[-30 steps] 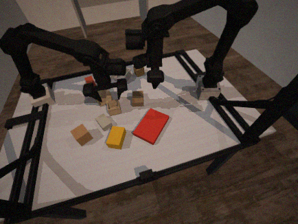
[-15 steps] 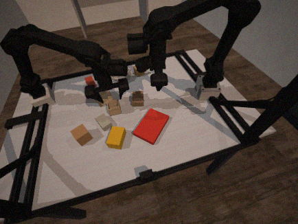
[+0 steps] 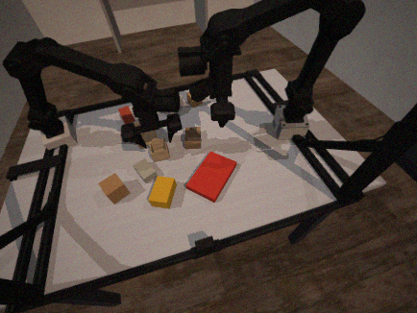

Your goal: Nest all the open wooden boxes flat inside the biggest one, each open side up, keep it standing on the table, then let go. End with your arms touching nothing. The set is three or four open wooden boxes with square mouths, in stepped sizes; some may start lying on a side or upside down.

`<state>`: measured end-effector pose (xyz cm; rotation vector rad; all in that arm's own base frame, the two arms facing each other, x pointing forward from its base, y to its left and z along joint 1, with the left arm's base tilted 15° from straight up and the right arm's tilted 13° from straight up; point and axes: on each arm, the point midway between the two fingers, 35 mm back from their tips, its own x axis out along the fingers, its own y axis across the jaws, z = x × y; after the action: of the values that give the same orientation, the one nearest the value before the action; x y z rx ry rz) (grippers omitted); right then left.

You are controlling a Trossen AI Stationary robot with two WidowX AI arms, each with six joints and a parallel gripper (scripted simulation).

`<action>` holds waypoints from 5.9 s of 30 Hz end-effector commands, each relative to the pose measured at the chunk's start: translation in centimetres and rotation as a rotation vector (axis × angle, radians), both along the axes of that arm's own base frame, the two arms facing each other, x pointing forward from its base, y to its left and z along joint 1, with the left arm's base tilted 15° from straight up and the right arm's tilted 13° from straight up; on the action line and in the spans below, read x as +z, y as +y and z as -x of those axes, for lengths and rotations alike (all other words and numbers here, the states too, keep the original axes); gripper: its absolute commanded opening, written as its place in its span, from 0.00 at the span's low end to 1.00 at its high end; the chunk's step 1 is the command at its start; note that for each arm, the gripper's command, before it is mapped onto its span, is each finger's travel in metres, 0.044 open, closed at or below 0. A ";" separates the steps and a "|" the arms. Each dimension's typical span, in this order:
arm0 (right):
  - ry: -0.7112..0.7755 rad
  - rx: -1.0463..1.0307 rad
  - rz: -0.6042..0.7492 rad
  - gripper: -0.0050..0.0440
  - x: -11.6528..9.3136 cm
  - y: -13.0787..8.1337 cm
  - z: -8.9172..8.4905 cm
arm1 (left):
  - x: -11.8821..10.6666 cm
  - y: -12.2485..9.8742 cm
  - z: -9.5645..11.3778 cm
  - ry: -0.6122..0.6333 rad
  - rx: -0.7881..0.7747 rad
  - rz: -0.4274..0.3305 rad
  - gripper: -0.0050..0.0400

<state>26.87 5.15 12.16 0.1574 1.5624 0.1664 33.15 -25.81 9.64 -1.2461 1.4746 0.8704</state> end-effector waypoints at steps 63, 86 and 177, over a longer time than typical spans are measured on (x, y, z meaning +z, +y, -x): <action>0.002 -0.005 0.006 0.92 0.0 -0.1 0.0 | 3.5 1.1 0.1 0.012 0.020 -0.005 0.11; 0.002 -0.005 0.006 0.92 0.0 -0.1 0.0 | 3.4 2.7 0.3 -0.116 -0.465 -0.013 0.11; 0.002 -0.005 0.006 0.92 0.0 -0.1 0.0 | 4.5 9.8 2.0 -0.842 -3.031 -0.006 0.11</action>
<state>26.80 5.08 12.12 0.1586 1.5648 0.1638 31.49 -16.48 13.91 1.1026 0.9423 -1.4008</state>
